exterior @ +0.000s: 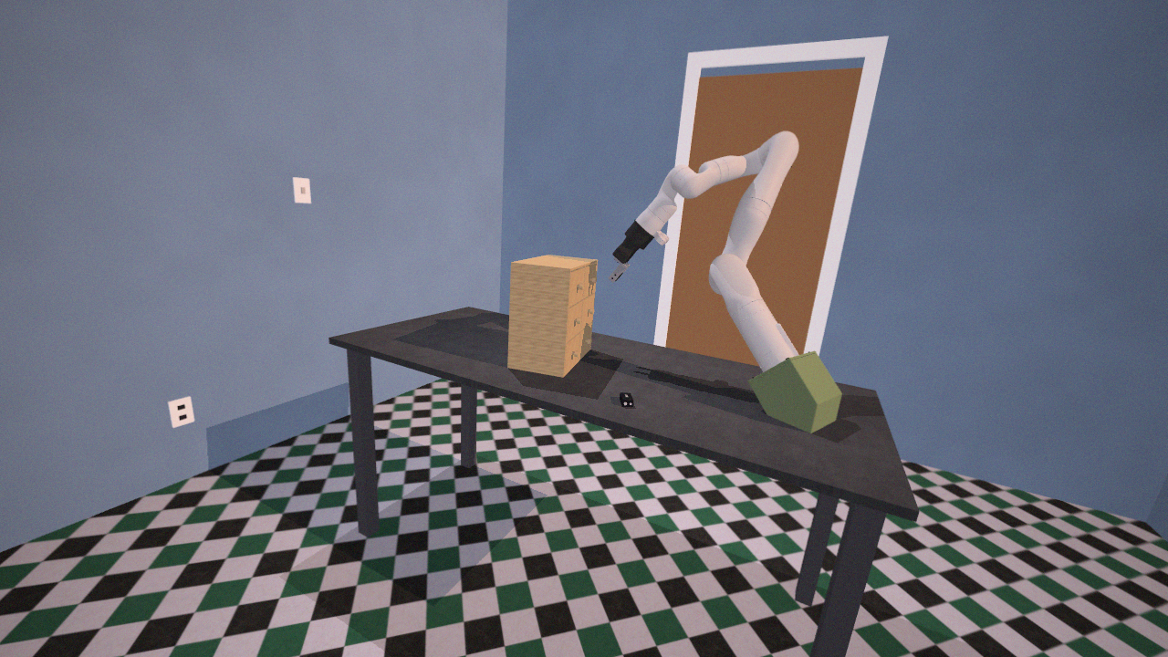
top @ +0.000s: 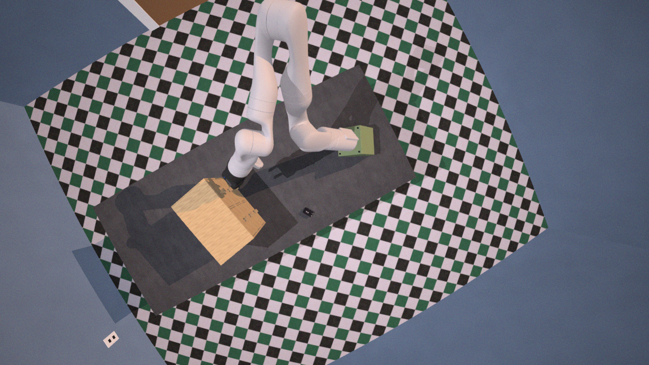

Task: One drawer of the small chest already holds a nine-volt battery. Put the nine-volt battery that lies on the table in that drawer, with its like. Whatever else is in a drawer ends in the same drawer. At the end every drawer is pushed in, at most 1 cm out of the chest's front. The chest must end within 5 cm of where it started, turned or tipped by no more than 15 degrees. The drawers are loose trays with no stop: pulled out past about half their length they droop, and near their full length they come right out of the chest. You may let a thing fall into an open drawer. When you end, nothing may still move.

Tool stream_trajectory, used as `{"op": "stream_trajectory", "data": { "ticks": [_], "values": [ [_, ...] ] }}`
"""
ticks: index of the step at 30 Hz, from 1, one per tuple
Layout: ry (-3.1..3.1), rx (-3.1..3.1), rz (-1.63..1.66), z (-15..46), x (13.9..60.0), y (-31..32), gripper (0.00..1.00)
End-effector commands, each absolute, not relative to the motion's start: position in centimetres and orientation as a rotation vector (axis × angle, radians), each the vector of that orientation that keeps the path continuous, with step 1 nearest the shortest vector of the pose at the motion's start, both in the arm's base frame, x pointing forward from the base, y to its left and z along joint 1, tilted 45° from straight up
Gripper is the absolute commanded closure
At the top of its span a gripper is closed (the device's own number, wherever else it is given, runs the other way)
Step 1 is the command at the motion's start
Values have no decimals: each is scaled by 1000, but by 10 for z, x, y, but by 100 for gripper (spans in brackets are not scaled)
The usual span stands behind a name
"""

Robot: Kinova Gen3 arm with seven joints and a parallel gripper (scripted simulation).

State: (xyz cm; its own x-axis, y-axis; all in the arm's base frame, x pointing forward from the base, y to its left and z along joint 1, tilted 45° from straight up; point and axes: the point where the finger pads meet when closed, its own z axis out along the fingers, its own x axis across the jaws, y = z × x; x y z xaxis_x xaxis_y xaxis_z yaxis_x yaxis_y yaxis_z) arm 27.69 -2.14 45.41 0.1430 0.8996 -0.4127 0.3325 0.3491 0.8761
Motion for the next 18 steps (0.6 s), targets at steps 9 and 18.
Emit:
{"op": "stream_trajectory", "data": {
  "ticks": [9,18],
  "values": [
    [1429,1213,591,457,294,-22,33],
    [1429,1213,591,459,300,-22,33]
  ]
}}
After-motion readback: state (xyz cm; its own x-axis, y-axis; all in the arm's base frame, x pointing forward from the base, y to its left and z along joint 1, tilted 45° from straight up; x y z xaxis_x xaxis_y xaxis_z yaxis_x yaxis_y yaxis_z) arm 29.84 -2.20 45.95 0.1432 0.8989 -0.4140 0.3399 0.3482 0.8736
